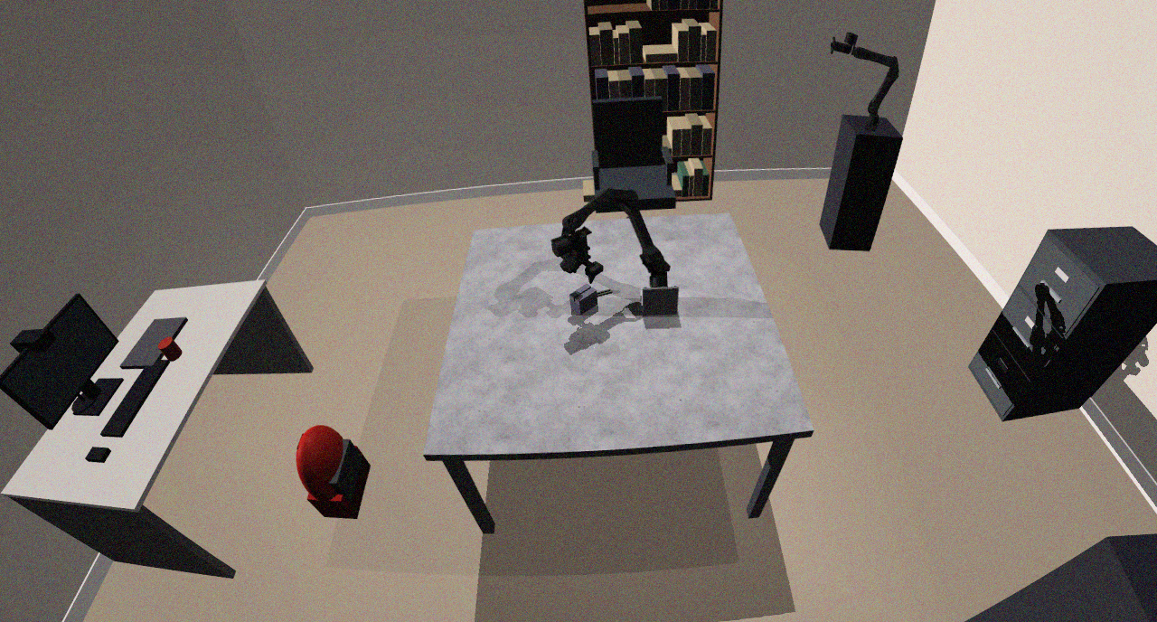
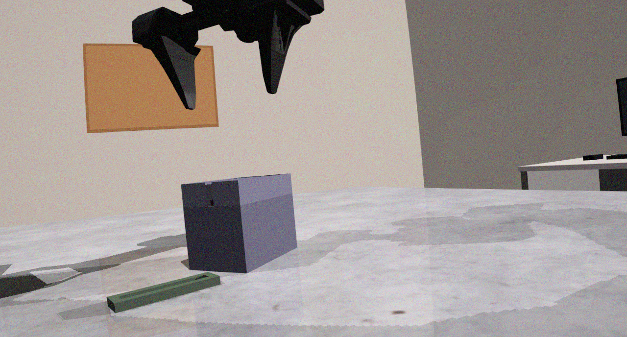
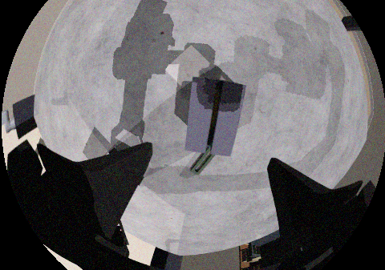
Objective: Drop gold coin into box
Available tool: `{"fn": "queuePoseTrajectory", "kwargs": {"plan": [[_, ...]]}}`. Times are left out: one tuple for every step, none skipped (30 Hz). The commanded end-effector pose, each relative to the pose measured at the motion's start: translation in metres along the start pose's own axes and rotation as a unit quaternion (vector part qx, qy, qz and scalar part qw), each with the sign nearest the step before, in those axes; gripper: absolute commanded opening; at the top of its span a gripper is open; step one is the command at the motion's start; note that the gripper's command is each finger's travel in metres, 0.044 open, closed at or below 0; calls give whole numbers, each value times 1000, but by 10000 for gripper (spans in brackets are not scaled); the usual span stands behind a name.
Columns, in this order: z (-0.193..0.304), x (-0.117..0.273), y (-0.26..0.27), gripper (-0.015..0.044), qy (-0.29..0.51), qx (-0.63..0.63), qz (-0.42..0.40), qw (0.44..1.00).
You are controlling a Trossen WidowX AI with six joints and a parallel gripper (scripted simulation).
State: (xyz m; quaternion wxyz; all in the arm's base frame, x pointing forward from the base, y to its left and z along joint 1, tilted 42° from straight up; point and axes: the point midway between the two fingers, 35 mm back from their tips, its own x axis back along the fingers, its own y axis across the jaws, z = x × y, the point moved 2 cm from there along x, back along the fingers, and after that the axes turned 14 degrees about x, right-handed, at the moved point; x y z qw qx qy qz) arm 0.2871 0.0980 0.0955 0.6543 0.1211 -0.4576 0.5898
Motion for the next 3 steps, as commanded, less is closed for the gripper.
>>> {"fn": "queuePoseTrajectory", "kwargs": {"plan": [[0,2,0,440,-2,-3,-2,1000],[0,2,0,440,-2,-3,-2,1000],[0,2,0,440,-2,-3,-2,1000]]}}
